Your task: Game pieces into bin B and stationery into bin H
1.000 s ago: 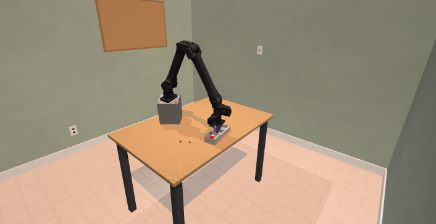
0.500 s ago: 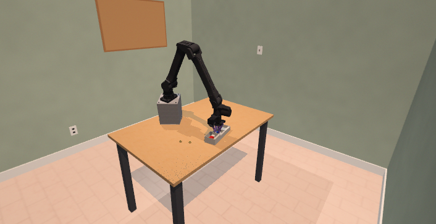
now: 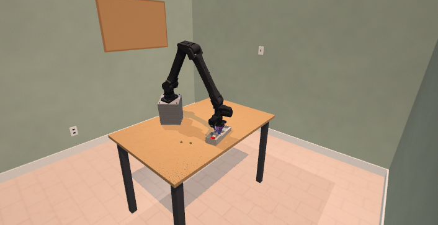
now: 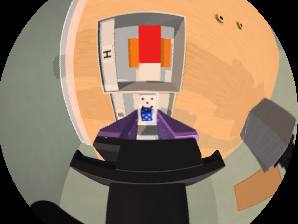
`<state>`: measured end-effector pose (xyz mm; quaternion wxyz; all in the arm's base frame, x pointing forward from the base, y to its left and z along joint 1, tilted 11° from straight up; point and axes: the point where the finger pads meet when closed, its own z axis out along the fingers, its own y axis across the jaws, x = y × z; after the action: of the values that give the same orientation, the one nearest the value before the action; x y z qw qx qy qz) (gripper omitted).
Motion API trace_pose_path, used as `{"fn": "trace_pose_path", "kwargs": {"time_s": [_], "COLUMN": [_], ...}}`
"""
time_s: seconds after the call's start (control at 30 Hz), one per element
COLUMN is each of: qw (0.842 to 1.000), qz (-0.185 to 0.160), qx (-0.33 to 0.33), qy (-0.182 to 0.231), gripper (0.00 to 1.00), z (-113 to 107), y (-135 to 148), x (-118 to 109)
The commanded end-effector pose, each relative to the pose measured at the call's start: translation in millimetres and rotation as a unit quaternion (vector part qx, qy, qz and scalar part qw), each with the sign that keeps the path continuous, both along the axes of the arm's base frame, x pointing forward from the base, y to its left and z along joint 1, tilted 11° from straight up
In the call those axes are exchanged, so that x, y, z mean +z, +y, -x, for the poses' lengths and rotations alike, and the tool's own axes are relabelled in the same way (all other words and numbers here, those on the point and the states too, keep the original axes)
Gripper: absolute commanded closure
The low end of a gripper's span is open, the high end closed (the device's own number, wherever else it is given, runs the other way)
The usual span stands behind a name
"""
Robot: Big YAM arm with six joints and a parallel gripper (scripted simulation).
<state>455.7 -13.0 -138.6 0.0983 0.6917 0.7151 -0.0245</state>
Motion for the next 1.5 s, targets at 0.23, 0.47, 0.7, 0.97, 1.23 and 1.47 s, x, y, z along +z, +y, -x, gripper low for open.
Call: {"fn": "trace_pose_path", "kwargs": {"time_s": [0.23,0.47,0.7,0.97,1.23,1.47], "qw": [1.000,1.000,1.000,1.000,1.000,1.000], "qz": [-0.001,0.000,0.000,0.000,0.000,0.001], "qx": [0.003,0.003,0.002,0.001,0.002,-0.002], "qy": [-0.011,-0.007,-0.007,-0.007,-0.012,-0.005], "gripper": [0.70,0.70,0.70,0.70,0.70,0.70], "z": [-7,-2,-1,0,-4,4], "y": [10,10,11,11,16,9], "x": [21,26,35,40,60,53]}}
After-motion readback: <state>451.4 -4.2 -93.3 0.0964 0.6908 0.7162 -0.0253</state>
